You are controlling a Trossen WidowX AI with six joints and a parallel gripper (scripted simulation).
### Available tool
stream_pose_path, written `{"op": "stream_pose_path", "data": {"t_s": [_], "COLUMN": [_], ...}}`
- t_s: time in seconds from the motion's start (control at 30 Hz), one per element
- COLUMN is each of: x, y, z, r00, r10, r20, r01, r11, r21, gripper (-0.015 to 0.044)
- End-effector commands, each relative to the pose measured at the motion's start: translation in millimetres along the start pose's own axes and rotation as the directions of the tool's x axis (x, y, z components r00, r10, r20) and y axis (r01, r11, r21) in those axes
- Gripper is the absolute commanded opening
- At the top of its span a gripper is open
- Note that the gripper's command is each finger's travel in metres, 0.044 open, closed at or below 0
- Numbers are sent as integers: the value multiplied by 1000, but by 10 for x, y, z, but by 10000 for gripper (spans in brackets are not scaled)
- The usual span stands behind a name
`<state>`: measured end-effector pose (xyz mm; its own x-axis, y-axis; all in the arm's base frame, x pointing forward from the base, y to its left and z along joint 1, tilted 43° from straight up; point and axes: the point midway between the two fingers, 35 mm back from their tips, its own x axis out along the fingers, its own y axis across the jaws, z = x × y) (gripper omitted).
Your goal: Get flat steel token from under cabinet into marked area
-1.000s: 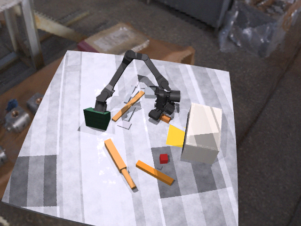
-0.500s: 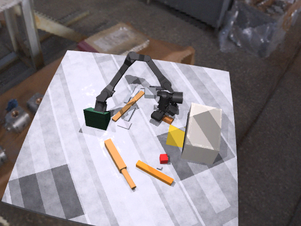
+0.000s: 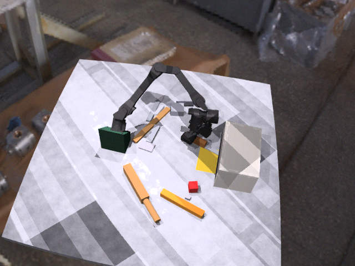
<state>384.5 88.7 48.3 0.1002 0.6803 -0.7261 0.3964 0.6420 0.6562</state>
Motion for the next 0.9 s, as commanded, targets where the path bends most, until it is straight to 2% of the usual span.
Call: {"op": "stream_pose_path", "data": {"t_s": [0.0, 0.87], "x": [-3, 0], "y": [4, -4], "z": [60, 297], "r00": [1000, 1000], "r10": [3, 3], "r20": [0, 1], "r01": [-3, -3], "r11": [1000, 1000], "r21": [-5, -6], "gripper": [0, 0]}}
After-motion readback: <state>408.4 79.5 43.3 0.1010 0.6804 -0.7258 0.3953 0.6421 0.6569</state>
